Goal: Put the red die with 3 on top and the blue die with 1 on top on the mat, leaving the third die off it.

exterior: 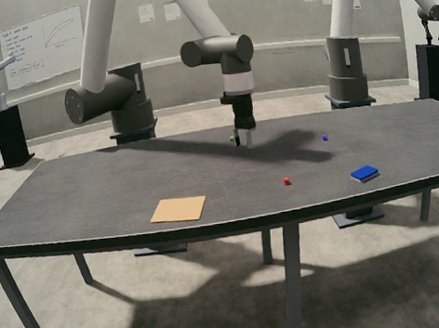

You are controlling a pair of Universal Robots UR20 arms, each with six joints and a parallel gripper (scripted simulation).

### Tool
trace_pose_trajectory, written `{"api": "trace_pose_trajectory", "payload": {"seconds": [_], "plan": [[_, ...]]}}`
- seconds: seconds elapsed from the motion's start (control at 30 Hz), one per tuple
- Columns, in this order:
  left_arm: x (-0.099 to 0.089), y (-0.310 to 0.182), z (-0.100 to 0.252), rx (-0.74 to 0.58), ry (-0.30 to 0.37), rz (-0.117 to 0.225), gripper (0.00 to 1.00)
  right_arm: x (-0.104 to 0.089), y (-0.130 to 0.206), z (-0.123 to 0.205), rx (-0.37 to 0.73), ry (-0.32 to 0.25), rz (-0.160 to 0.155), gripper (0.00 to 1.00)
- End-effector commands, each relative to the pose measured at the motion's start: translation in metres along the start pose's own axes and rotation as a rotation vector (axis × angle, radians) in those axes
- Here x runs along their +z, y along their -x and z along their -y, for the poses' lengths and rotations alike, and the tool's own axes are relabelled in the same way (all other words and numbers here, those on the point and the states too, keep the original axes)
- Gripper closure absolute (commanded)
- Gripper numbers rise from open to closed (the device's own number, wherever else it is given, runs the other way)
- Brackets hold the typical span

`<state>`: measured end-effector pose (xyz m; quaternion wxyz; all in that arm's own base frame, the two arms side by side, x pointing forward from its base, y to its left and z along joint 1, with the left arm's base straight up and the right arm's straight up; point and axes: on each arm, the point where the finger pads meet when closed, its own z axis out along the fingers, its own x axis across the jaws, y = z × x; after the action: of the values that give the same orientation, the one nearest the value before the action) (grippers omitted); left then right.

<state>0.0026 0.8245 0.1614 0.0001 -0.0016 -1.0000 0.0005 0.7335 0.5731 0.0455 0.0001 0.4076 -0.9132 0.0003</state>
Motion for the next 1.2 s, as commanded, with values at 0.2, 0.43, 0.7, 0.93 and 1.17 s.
{"api": "trace_pose_trajectory", "payload": {"seconds": [0.2, 0.43, 0.7, 0.93, 1.17], "plan": [[-0.001, 0.000, 0.000, 0.000, 0.001, 0.000, 0.00, 0.000, 0.095, 0.057, 0.000, 0.001, 0.000, 0.00], [-0.001, 0.000, 0.000, 0.000, 0.001, 0.000, 0.00, 0.000, 0.134, 0.081, 0.000, 0.001, 0.000, 0.00], [-0.001, 0.000, 0.000, 0.000, 0.001, 0.000, 0.00, 0.000, 0.190, 0.116, 0.000, 0.001, 0.000, 0.00], [-0.001, 0.000, 0.000, 0.000, 0.001, 0.000, 0.00, 0.000, 0.220, 0.134, 0.000, 0.001, 0.000, 0.00], [-0.001, 0.000, 0.000, 0.000, 0.001, 0.000, 0.00, 0.000, 0.254, 0.155, 0.000, 0.001, 0.000, 0.00]]}}
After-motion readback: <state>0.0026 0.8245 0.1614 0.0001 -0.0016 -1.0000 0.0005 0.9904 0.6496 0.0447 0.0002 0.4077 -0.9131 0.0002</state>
